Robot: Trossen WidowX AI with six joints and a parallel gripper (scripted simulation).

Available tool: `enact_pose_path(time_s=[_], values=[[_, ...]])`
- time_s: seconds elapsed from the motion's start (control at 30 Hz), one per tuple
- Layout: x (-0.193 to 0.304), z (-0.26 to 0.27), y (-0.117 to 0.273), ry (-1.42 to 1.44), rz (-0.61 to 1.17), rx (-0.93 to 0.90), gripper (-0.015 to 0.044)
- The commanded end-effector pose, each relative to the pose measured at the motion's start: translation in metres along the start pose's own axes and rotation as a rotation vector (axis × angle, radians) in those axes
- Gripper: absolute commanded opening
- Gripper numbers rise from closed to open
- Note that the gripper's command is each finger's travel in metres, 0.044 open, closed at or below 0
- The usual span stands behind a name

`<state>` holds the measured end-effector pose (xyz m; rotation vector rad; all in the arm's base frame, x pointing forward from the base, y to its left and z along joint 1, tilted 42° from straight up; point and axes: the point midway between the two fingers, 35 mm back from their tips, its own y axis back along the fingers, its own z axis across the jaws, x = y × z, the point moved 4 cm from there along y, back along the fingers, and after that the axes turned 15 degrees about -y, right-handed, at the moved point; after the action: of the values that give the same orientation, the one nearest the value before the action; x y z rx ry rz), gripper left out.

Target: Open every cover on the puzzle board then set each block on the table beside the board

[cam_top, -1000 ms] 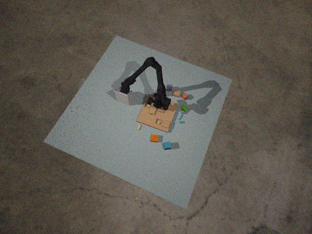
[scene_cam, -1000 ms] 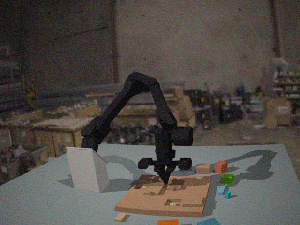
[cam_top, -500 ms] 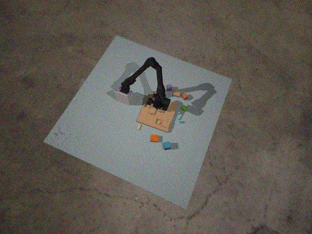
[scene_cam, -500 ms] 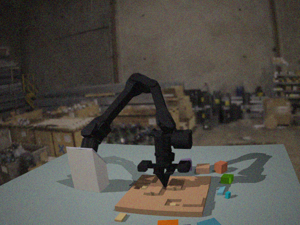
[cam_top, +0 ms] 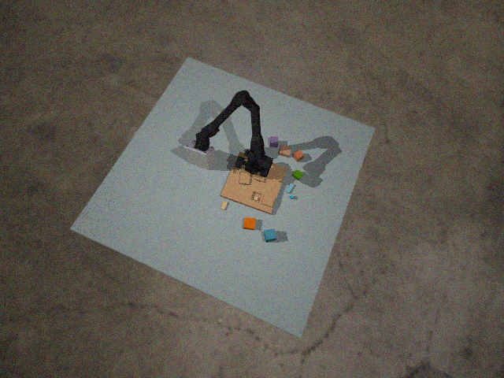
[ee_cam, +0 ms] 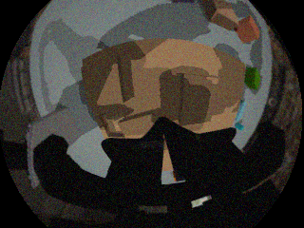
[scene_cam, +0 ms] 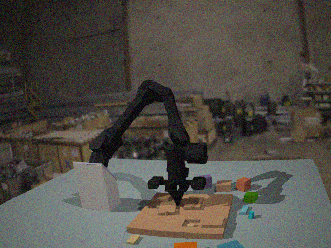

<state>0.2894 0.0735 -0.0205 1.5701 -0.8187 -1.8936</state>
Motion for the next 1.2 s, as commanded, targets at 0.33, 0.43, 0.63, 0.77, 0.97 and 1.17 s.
enact_pose_path(time_s=[0.33, 0.43, 0.63, 0.77, 0.97, 1.17], values=[[0.003, 0.018, -0.001, -0.008, -0.002, -0.005, 0.0], [0.004, 0.021, -0.001, -0.008, -0.002, -0.005, 0.0], [0.006, 0.026, -0.001, -0.008, -0.002, -0.005, 0.0], [0.008, 0.03, -0.001, -0.008, -0.002, -0.005, 0.0], [0.011, 0.036, -0.001, -0.009, -0.002, -0.006, 0.0], [0.015, 0.043, -0.001, -0.009, -0.002, -0.006, 0.0]])
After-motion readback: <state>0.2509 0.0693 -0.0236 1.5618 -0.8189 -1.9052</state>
